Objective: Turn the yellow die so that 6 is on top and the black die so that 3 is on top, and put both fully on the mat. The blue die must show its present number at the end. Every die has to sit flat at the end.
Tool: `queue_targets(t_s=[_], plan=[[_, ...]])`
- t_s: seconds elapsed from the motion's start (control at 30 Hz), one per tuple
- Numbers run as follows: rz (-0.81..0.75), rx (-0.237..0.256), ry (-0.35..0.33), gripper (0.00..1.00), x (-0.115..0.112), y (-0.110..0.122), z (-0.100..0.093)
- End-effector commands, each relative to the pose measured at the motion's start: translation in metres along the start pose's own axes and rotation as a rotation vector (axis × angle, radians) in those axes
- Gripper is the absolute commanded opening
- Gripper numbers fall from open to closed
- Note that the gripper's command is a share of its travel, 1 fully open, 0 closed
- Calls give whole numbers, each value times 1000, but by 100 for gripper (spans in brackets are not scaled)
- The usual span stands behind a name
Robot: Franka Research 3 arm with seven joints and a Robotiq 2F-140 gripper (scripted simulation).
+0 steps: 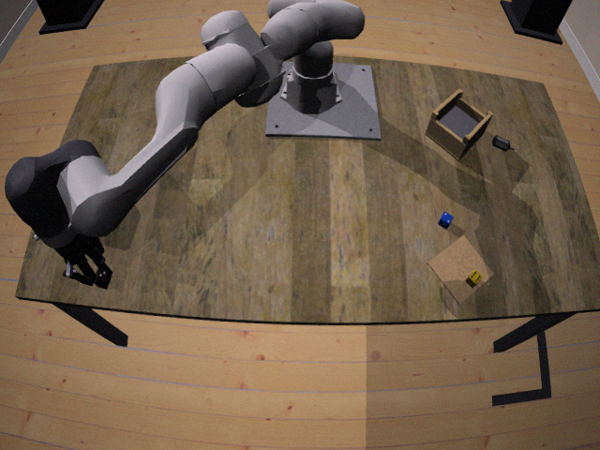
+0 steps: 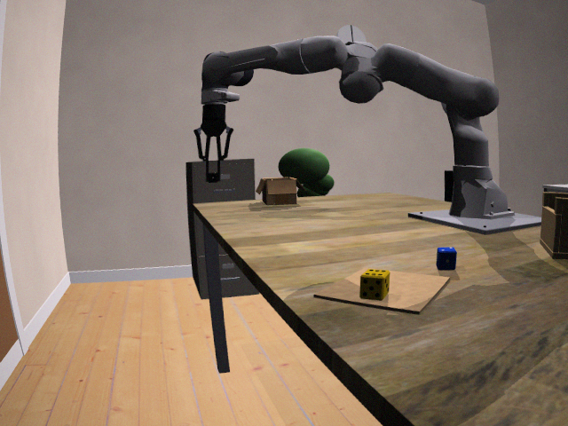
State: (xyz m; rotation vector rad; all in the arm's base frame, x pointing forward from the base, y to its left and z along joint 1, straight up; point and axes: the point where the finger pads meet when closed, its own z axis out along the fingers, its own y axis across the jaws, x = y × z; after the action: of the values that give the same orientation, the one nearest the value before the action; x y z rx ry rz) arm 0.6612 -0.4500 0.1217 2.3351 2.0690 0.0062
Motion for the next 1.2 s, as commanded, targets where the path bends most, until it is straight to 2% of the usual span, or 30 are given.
queue_targets(t_s=[0.0,0.47,0.57,0.67,1.17], plan=[[17,25,10,24,1,-7,1],[0,24,11,24,4,-6,1],[-66,22,14,24,13,-3,0],[-201,18,19,24,32,5,-1],[-490,9,30,24,74,19,-3]])
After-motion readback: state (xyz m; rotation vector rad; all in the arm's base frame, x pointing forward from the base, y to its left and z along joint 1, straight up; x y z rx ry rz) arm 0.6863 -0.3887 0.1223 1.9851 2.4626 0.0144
